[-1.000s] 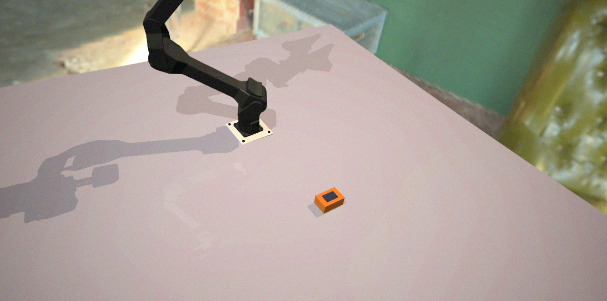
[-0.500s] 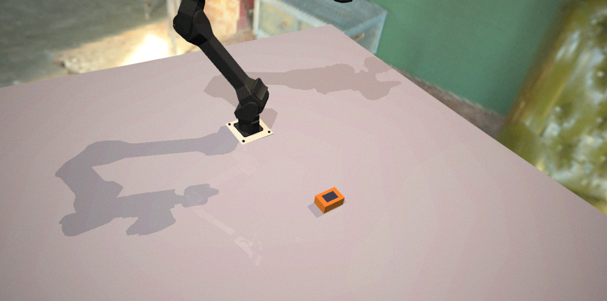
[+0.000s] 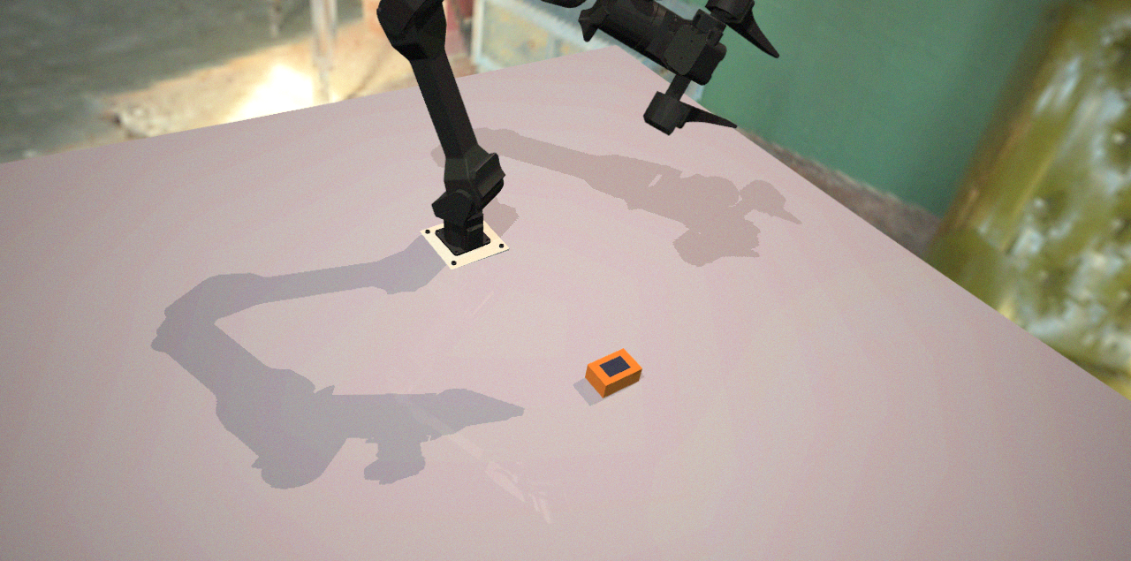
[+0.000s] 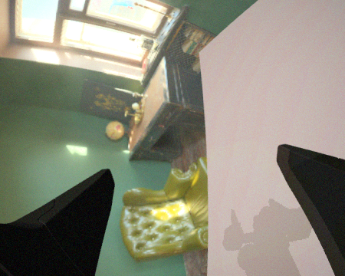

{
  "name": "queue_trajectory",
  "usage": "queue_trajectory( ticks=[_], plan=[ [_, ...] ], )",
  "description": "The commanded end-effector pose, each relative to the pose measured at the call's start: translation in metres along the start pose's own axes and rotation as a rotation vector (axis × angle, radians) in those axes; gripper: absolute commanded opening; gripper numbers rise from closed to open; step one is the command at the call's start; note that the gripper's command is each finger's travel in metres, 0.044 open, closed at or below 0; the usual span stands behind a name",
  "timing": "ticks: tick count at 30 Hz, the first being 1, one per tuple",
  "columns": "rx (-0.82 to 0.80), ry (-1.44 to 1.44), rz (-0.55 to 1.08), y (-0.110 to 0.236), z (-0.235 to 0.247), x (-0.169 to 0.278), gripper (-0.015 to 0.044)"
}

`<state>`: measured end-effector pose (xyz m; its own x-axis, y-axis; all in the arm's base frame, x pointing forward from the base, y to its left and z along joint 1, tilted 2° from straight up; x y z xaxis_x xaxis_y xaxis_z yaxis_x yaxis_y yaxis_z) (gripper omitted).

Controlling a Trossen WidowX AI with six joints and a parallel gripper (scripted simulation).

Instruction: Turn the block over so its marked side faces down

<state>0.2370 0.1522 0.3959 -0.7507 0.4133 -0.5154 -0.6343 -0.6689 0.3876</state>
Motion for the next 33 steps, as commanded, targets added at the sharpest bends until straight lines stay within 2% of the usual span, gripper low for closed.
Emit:
queue_trajectory(
  ticks=[1,8,16,20,25,29,33],
  plan=[
    [0.189,0.038,0.027,-0.023,-0.038,-0.011,0.044],
    [0.578,0.146,0.235,-0.057,-0.131,-0.021,0.044],
    [0.872,0.225,0.609,-0.061,-0.228,-0.019,0.044],
    [0.916,0.232,0.743,-0.059,-0.252,-0.017,0.044],
    [0.916,0.233,0.743,-0.061,-0.256,-0.022,0.044],
    [0.917,0.233,0.743,-0.074,-0.281,-0.007,0.044],
    [0.917,0.233,0.743,-0.074,-0.282,-0.006,0.044]
  ],
)
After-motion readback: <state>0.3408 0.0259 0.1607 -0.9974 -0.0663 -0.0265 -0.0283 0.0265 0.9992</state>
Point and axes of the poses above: the point midway between the two fingers, 35 mm back from their tips, its own y axis back along the fingers, its own z axis across the jaws, x = y × z, the point moved 6 cm from there along y, back along the fingers, and after that the axes turned 6 degrees about y, right-handed, at the moved point
